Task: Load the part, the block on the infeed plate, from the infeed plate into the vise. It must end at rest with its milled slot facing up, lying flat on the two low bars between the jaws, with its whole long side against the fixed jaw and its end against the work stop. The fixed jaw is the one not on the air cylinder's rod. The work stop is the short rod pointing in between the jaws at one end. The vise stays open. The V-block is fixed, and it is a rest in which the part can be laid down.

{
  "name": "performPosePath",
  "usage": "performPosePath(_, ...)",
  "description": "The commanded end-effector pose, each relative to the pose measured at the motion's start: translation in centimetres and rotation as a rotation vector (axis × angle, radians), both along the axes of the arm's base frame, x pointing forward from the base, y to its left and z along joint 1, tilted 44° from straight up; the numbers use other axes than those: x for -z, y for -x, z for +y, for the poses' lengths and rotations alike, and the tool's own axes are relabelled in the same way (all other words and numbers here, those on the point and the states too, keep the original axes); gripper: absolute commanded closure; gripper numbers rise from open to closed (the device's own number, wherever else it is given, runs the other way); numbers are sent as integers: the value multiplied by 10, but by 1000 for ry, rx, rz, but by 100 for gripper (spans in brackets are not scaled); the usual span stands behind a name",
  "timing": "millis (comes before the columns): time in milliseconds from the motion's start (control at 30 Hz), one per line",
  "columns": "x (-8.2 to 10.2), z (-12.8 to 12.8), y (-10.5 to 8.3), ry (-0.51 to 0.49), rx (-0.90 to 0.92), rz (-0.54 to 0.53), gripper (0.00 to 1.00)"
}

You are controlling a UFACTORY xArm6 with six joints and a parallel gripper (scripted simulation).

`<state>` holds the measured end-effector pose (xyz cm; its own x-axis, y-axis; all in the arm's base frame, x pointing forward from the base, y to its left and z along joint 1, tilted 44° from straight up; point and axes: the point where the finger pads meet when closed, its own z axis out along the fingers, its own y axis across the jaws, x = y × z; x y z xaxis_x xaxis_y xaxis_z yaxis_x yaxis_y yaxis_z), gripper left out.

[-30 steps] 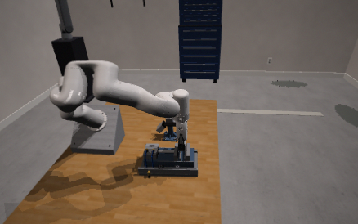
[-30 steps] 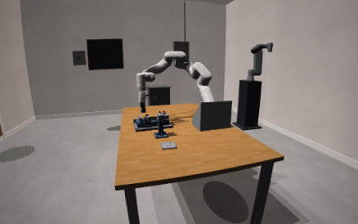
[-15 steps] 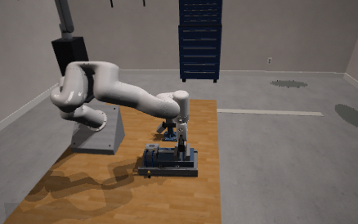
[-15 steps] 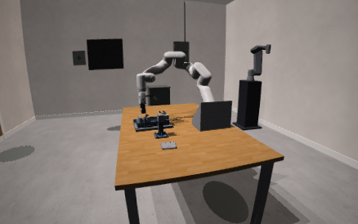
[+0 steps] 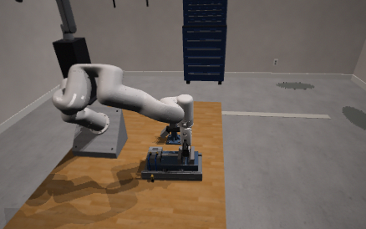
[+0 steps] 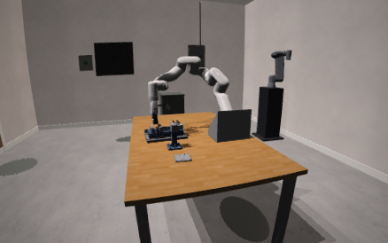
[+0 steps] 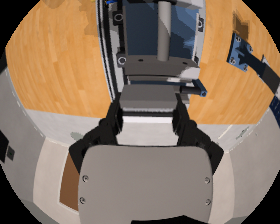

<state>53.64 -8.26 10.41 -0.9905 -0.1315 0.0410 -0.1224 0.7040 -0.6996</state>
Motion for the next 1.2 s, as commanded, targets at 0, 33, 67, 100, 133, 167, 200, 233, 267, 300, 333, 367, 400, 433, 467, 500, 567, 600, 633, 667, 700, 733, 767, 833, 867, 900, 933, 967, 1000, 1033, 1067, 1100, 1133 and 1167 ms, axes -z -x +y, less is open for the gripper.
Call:
performPosePath(0,0,0,-1,-1,-2,-4,100)
performPosePath(33,0,-1,-1,-1,-2,-4,100)
performPosePath(67,1,-1,-1,-1,-2,-4,100)
performPosePath(100,1,-2,-1,-1,-2,-4,100)
performPosePath(133,2,-2,-2,-1,-2,-4,100)
performPosePath(167,2,-2,-2,-1,-2,-4,100)
performPosePath(200,2,-3,-2,-1,-2,-4,100)
performPosePath(233,3,-3,-2,-1,-2,-4,100)
performPosePath(267,3,-3,-2,-1,-2,-4,100)
performPosePath(300,3,-4,-2,-1,-2,-4,100)
performPosePath(333,4,-4,-2,-1,-2,-4,100)
performPosePath(367,4,-4,-2,-1,-2,-4,100)
performPosePath(400,4,-4,-2,-1,-2,-4,100)
performPosePath(433,4,-4,-2,-1,-2,-4,100)
performPosePath(467,4,-4,-2,-1,-2,-4,100)
performPosePath(500,4,-5,-2,-1,-2,-4,100)
performPosePath(567,4,-5,-2,-1,-2,-4,100)
performPosePath(600,4,-5,-2,-1,-2,-4,100)
performPosePath(633,5,-5,-2,-1,-2,-4,100)
performPosePath(667,5,-5,-2,-1,-2,-4,100)
performPosePath(700,5,-5,-2,-1,-2,-4,100)
performPosePath(733,5,-5,-2,-1,-2,-4,100)
performPosePath(767,5,-5,-2,-1,-2,-4,100)
performPosePath(833,5,-5,-2,-1,-2,-4,100)
performPosePath(867,5,-5,-2,-1,-2,-4,100)
performPosePath(900,5,-5,-2,-1,-2,-4,100)
performPosePath(933,5,-5,-2,-1,-2,-4,100)
performPosePath(967,5,-5,-2,-1,-2,-4,100)
performPosePath(1000,5,-5,-2,-1,-2,-4,100)
performPosePath(1033,5,-5,-2,-1,-2,-4,100)
performPosePath(1067,5,-5,-2,-1,-2,-4,100)
performPosePath(1100,5,-5,-2,-1,-2,-4,100)
performPosePath(1133,5,-5,-2,-1,-2,-4,100)
performPosePath(1167,5,-5,-2,-1,-2,-4,100)
